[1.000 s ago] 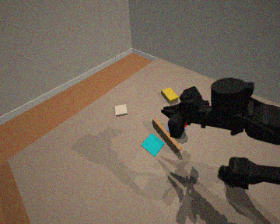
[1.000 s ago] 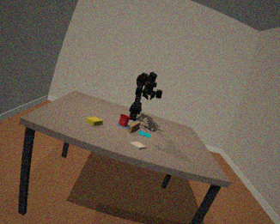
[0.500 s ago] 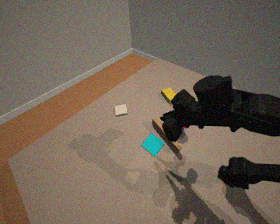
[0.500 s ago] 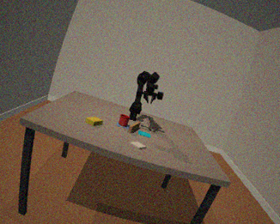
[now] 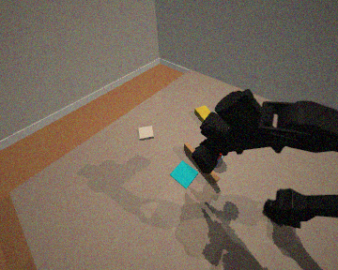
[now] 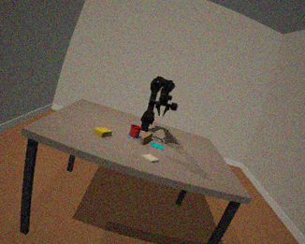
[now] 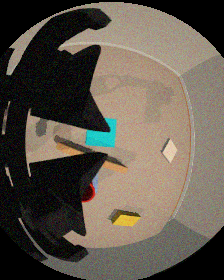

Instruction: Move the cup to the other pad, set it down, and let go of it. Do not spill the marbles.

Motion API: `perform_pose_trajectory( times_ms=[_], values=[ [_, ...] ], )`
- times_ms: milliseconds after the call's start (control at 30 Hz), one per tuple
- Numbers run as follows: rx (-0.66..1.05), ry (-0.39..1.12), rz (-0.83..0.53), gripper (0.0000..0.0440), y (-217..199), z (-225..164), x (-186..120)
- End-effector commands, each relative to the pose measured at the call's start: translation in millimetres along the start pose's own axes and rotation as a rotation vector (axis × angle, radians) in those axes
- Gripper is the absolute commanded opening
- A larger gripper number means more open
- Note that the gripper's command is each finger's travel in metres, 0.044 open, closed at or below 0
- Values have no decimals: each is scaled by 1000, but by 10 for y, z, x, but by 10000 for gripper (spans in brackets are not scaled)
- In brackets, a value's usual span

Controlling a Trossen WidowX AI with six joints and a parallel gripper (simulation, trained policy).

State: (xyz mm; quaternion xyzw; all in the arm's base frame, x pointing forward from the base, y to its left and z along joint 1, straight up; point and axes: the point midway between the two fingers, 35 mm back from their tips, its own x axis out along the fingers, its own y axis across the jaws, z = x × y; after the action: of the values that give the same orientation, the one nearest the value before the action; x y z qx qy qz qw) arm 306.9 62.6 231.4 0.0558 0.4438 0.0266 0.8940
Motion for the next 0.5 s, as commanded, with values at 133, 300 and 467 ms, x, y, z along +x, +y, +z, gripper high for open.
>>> perform_pose_trajectory(
  times_ms=[133,300,467],
  values=[
    [-27,108,-39,117,-61,-78,42],
    [-48,179,-61,121,-111,-125,64],
    [-70,248,-80,120,-170,-167,90]
  ],
)
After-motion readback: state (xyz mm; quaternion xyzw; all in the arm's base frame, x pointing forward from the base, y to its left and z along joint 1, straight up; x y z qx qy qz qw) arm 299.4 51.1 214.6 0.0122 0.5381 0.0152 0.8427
